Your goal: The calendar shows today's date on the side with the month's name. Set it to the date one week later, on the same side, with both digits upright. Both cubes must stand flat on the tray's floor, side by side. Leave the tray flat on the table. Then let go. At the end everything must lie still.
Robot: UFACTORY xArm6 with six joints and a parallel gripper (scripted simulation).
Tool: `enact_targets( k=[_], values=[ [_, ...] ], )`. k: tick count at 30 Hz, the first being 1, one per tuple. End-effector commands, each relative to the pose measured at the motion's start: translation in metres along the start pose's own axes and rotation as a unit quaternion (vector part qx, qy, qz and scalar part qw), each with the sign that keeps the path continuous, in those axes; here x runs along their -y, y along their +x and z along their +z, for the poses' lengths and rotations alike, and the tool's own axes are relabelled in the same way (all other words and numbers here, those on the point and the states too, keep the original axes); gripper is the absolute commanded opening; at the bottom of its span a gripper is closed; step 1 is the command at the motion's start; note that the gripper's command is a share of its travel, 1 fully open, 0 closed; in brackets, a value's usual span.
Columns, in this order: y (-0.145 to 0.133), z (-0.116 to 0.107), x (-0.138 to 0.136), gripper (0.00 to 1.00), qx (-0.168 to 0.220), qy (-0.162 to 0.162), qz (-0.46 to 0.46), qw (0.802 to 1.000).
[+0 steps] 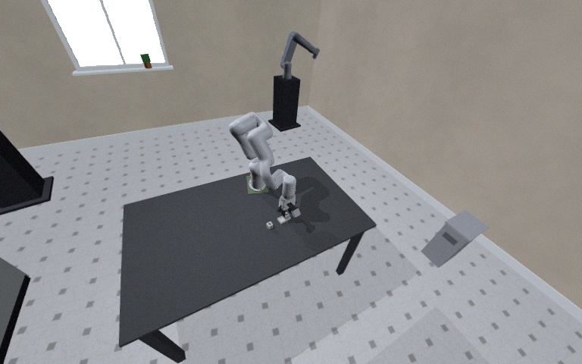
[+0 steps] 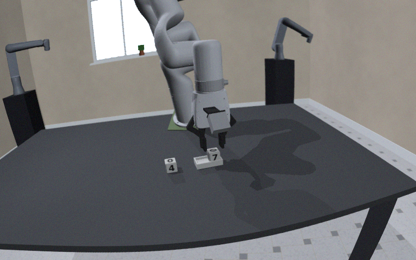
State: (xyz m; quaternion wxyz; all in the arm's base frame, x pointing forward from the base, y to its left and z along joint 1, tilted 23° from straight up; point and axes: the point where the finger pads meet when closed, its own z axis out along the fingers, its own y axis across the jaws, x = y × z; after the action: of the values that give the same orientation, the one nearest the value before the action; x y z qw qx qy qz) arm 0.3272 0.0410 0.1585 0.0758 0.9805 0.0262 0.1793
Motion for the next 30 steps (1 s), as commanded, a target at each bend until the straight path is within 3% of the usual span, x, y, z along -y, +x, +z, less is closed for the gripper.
enact_targets(
  k=[1,12,30],
  values=[
    [0.001,-0.001,0.000,0.49,-0.002,0.000,0.000,1.000],
    [0.001,0.002,0.000,0.49,-0.002,0.000,0.000,1.000],
    [0.001,0.025,0.000,0.49,-0.002,0.000,0.000,1.000]
  ],
)
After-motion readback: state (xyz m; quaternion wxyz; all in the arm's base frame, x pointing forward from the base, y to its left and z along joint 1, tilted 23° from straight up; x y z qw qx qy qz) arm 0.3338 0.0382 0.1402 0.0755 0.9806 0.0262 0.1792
